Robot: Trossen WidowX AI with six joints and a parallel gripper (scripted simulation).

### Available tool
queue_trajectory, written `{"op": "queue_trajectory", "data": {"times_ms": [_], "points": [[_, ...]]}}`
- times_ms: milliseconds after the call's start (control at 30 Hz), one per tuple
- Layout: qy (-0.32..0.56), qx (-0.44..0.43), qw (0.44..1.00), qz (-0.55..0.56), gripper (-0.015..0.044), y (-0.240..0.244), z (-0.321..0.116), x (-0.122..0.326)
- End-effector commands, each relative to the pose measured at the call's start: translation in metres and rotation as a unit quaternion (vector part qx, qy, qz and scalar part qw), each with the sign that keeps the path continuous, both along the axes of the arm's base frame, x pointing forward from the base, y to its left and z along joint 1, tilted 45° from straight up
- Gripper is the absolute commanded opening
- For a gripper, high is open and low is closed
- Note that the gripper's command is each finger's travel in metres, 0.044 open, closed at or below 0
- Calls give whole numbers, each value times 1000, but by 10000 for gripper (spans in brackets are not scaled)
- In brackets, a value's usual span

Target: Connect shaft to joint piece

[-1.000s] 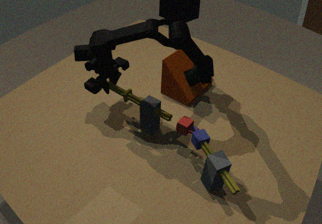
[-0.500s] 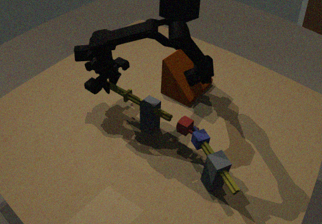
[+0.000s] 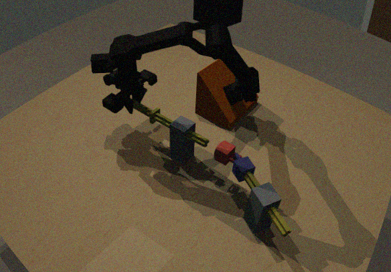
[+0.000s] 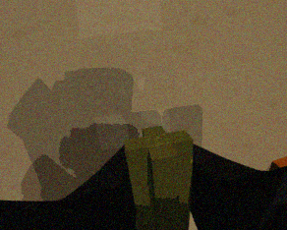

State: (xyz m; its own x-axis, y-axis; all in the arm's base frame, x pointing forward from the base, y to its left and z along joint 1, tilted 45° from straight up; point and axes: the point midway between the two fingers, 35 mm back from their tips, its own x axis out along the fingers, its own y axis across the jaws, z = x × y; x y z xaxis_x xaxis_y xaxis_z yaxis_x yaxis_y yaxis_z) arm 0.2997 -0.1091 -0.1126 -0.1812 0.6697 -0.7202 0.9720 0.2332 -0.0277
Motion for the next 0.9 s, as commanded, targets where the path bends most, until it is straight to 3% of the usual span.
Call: {"op": "queue_trajectory", "data": {"times_ms": [0,867], "points": [[0,0,1000,1,0,0,0,0],[-25,8,999,-29,0,26,23,-6]]}}
